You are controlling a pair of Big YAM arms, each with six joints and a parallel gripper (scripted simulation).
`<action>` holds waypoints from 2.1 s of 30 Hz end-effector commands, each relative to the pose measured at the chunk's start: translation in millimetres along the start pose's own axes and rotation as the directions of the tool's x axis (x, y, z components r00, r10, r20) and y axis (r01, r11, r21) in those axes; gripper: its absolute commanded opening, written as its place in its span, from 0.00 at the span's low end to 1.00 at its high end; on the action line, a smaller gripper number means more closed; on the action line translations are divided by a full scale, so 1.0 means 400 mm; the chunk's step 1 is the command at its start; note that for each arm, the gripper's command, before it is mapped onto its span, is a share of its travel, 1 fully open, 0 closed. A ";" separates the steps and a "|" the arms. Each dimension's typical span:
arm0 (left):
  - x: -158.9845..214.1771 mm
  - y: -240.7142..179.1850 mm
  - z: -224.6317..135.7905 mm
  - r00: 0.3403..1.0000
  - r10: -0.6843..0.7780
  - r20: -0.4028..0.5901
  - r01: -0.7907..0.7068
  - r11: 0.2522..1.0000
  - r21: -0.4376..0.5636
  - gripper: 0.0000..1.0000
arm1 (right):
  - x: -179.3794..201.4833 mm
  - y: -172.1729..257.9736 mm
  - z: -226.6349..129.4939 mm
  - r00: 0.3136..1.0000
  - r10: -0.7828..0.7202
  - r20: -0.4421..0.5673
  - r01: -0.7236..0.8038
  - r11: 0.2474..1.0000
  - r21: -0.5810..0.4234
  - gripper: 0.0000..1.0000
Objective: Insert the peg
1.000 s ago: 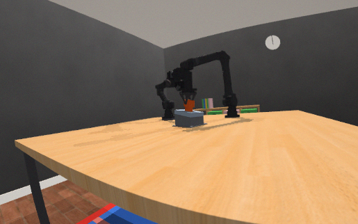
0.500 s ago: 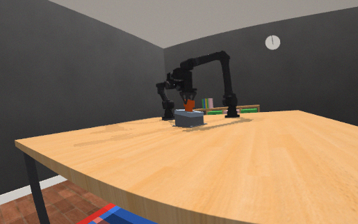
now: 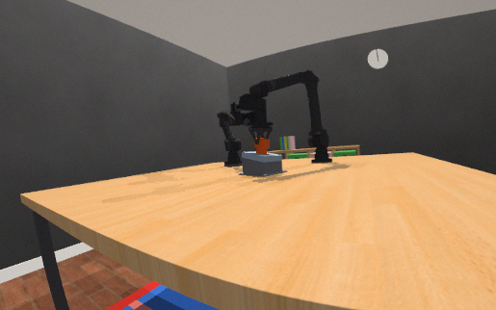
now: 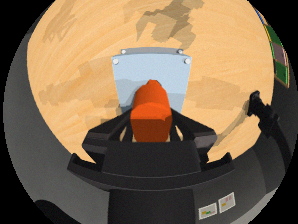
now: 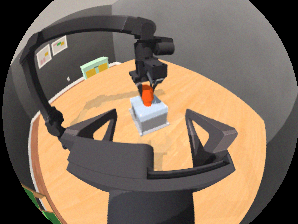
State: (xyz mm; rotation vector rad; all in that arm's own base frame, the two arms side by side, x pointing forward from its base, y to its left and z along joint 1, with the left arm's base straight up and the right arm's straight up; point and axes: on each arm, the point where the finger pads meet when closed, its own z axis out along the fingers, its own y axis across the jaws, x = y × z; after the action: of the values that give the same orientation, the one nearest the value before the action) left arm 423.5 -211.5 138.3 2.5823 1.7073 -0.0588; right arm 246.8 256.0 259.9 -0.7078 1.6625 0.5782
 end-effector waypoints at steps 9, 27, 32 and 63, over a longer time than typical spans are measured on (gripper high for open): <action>-0.015 0.046 -0.070 1.000 -0.004 0.008 0.004 0.995 -0.097 0.40 | -0.056 -0.001 -0.001 0.999 0.001 0.048 -0.001 1.000 0.002 1.00; -0.013 0.067 -0.106 1.000 0.003 0.007 -0.002 0.993 -0.115 0.40 | -0.056 -0.001 -0.001 0.999 0.001 0.048 -0.001 1.000 0.002 1.00; -0.009 0.046 -0.058 1.000 0.000 0.005 0.000 0.998 -0.070 0.40 | -0.056 -0.001 -0.001 0.999 0.001 0.048 -0.001 1.000 0.002 1.00; -0.027 0.045 -0.069 1.000 0.002 0.008 -0.002 0.995 -0.097 0.40 | -0.056 -0.001 -0.001 0.999 0.001 0.048 -0.001 1.000 0.002 1.00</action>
State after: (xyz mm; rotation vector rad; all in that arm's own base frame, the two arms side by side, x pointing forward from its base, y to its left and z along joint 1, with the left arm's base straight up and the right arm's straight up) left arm 423.4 -211.6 138.3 2.5822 1.7081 -0.0580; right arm 246.8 256.0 260.1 -0.7076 1.6617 0.5786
